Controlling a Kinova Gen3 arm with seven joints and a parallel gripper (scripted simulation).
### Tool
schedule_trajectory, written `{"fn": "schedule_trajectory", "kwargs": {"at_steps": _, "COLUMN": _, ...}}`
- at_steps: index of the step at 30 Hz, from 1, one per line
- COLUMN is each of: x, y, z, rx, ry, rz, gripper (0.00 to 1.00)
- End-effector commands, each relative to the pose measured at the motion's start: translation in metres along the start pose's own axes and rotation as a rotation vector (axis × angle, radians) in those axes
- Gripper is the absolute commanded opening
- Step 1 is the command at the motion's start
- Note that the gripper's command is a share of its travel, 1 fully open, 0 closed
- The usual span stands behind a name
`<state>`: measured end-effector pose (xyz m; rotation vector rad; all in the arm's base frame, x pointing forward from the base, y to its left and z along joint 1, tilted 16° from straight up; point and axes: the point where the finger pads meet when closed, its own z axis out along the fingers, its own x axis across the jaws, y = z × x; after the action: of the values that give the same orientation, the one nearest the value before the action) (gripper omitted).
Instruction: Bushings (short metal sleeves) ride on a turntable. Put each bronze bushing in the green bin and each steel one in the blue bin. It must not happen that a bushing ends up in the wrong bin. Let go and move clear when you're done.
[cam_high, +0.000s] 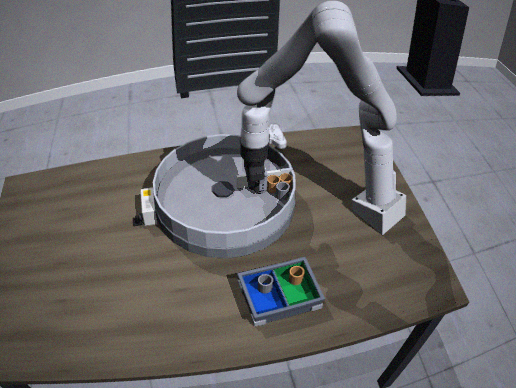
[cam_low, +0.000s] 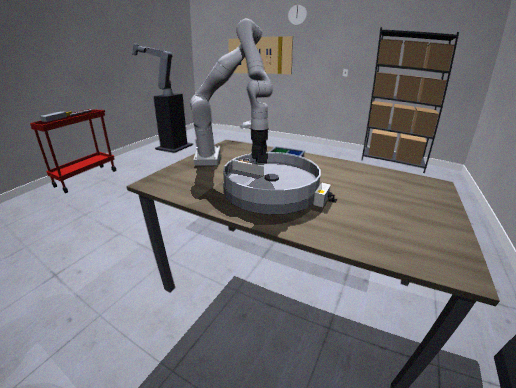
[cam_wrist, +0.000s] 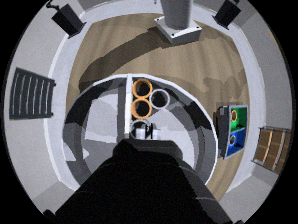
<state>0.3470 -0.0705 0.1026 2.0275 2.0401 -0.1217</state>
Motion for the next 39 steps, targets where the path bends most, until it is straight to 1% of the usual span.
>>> {"fn": "schedule_trajectory", "kwargs": {"at_steps": 1, "x": 0.0, "y": 0.0, "z": -0.002, "rx": -0.002, "ry": 0.0, "rz": -0.001, "gripper": 0.0}}
{"fn": "schedule_trajectory", "kwargs": {"at_steps": 39, "x": 0.0, "y": 0.0, "z": -0.013, "rx": -0.002, "ry": 0.0, "rz": -0.001, "gripper": 0.0}}
